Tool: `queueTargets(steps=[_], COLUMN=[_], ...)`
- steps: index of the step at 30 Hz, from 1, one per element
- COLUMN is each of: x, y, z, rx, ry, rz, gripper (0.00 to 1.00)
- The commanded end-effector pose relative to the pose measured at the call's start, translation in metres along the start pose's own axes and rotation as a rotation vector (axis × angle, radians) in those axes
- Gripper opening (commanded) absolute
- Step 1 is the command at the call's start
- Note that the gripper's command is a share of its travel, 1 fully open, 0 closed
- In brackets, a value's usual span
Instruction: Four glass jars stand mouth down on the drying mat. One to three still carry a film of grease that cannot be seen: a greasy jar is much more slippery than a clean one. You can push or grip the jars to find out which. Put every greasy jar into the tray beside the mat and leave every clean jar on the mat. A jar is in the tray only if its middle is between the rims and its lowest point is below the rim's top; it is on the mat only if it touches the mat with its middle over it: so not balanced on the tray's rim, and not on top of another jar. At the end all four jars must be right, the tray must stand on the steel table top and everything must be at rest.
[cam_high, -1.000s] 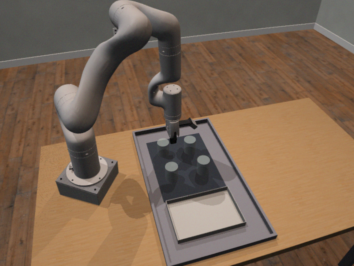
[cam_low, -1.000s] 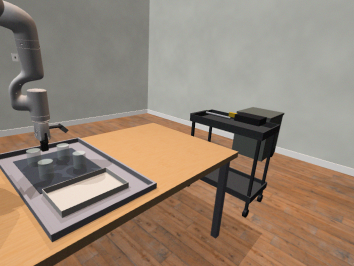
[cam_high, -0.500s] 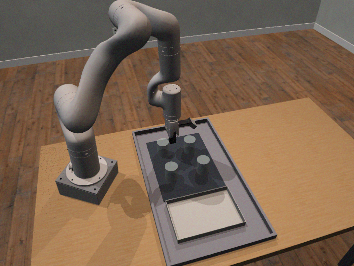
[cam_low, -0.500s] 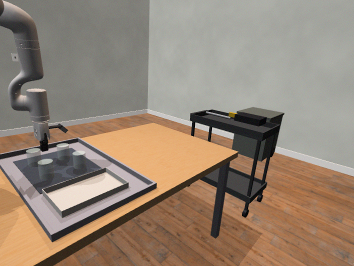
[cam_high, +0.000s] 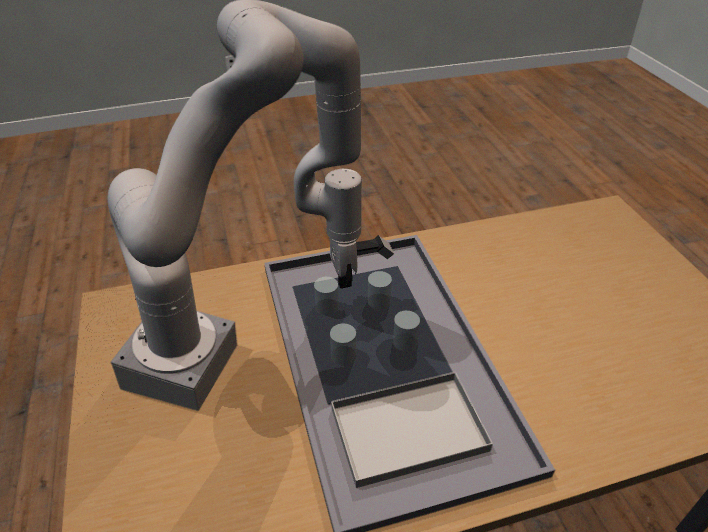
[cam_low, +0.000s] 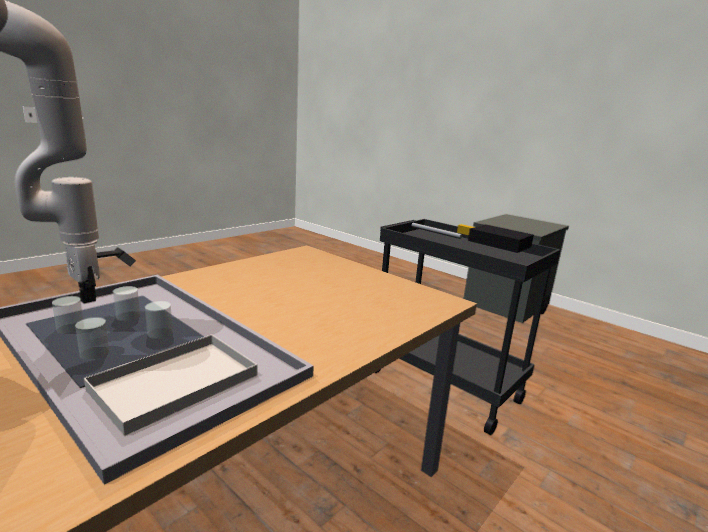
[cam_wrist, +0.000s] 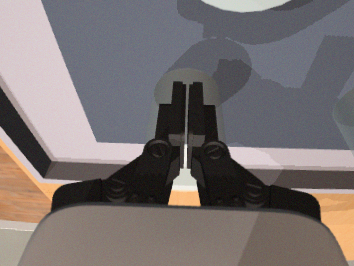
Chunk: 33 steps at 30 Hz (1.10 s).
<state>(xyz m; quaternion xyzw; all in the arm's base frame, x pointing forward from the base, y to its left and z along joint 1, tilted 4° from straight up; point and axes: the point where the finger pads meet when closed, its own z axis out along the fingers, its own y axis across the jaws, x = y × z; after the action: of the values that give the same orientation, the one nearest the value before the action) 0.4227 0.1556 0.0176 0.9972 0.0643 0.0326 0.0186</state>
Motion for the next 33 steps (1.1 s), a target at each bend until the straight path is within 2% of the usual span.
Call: queueTargets(steps=[1,33], x=[0.0001,-0.0036], y=[-0.0002,-0.0002], z=[-0.0004,-0.0004], rx=[0.000,0.000], ry=[0.002,0.002], rz=[0.000,0.000], gripper=[0.00,0.00])
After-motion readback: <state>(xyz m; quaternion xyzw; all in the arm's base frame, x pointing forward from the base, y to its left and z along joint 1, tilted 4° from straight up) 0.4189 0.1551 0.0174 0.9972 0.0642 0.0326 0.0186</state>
